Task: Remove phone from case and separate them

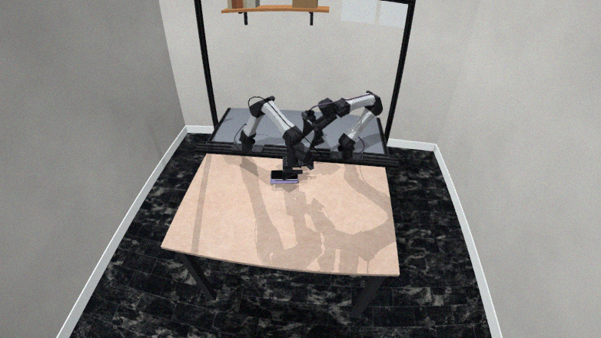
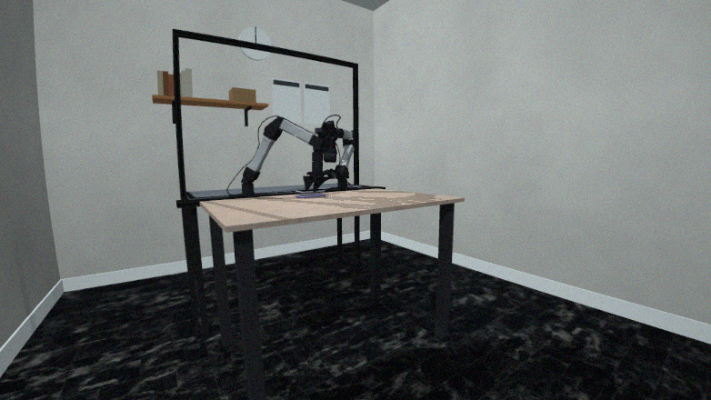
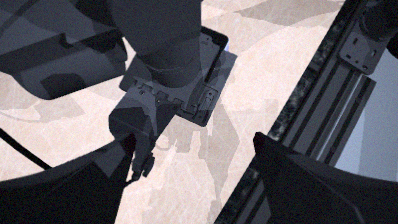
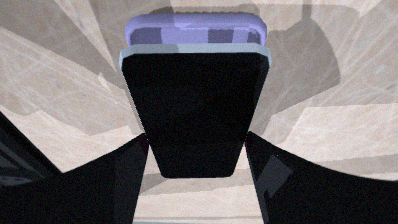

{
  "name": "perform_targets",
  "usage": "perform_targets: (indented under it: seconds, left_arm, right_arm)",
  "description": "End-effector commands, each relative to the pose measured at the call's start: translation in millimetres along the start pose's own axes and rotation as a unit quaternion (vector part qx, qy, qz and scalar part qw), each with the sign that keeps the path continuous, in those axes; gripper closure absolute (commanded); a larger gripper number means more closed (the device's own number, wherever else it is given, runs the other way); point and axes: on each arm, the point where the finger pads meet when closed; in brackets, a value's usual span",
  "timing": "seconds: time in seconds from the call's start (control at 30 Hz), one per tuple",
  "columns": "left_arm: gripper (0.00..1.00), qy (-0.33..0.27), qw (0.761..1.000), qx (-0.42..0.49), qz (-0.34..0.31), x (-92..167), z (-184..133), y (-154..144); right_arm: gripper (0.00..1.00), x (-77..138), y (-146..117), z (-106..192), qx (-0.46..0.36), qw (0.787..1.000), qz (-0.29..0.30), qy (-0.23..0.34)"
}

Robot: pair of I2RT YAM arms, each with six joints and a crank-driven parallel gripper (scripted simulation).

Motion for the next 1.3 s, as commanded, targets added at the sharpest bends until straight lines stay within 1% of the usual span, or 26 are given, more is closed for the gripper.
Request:
perform_targets:
  seconds: [0.0, 0.07, 0.13, 0.23, 0.3, 0.4, 0.53, 0.63, 0.73, 1.27]
  left_arm:
    - [0.0, -0.004, 1.0, 0.002, -0.024, 2, -4, 14]
    - [0.0, -0.003, 1.0, 0.004, -0.027, 2, -3, 16]
    - [0.0, -0.004, 0.999, 0.007, -0.043, 5, -4, 27]
    - [0.0, 0.004, 0.998, 0.014, -0.059, 11, 2, 34]
    - [0.0, 0.004, 0.998, 0.014, -0.059, 11, 2, 34]
    - [0.0, 0.018, 0.995, 0.023, -0.091, 23, 13, 48]
    - [0.0, 0.045, 0.988, 0.036, -0.142, 46, 31, 68]
    - [0.0, 0.063, 0.983, 0.041, -0.169, 60, 40, 78]
    - [0.0, 0.073, 0.979, 0.043, -0.185, 68, 46, 83]
    - [0.0, 0.08, 0.977, 0.044, -0.191, 71, 49, 85]
  right_arm:
    - [0.27, 21, -7, -22, -0.002, 1.0, 0.001, -0.008]
    - [0.27, 22, -10, -30, 0.0, 1.0, 0.003, -0.006]
    - [0.27, 22, -13, -37, 0.002, 1.0, 0.004, -0.004]
    - [0.27, 23, -17, -45, 0.005, 1.0, 0.006, 0.0]
    - [0.27, 23, -17, -45, 0.005, 1.0, 0.006, 0.0]
    - [0.27, 23, -21, -55, 0.007, 1.0, 0.008, 0.006]
    - [0.27, 23, -28, -74, 0.008, 1.0, 0.01, 0.012]
    - [0.27, 23, -32, -89, 0.006, 1.0, 0.009, 0.012]
    - [0.27, 23, -34, -102, 0.003, 1.0, 0.008, 0.01]
    - [0.27, 19, -36, -131, 0.0, 1.0, 0.002, -0.008]
Point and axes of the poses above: on each arm, the point where the finger pads meet when closed, its own x axis back along the fingers, its own z axis across the jaws, y = z × x, and after that the axes turned 13 degrees about x, right-handed
